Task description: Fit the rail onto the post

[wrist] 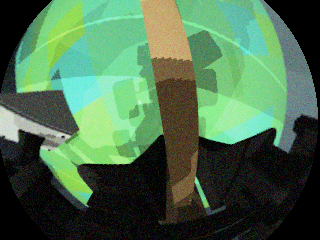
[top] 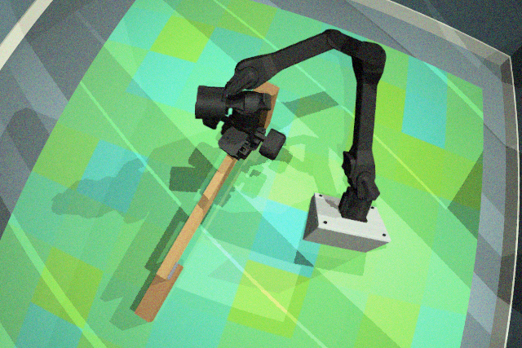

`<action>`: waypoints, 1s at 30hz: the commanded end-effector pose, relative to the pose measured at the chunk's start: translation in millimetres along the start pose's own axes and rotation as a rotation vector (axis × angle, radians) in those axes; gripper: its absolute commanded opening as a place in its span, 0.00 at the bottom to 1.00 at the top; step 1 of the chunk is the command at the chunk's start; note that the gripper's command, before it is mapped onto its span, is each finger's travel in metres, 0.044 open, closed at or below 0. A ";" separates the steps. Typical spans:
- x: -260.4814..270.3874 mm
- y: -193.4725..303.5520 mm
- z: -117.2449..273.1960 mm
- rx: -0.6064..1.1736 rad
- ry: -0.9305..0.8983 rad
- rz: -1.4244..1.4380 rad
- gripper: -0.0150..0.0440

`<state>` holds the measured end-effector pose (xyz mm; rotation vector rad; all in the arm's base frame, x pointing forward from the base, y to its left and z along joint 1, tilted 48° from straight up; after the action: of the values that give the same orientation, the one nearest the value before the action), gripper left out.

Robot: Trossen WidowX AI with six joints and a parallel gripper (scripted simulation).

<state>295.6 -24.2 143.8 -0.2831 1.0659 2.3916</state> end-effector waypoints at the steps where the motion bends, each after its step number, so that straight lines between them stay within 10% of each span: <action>1: -0.4 1.4 0.9 0.000 0.005 0.004 0.25; 30: -2.8 9.8 1.7 0.000 0.005 0.004 0.25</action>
<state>293.4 -28.9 150.1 -0.2858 1.0650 2.3919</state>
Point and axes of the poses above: the point midway between the two fingers, 35 mm back from their tips, its own z axis back along the fingers, its own x axis across the jaws, y = z × x, the point moved 7 cm from there along z, back along the fingers, and after that the axes turned 15 degrees about -z, right-handed, at the moved point
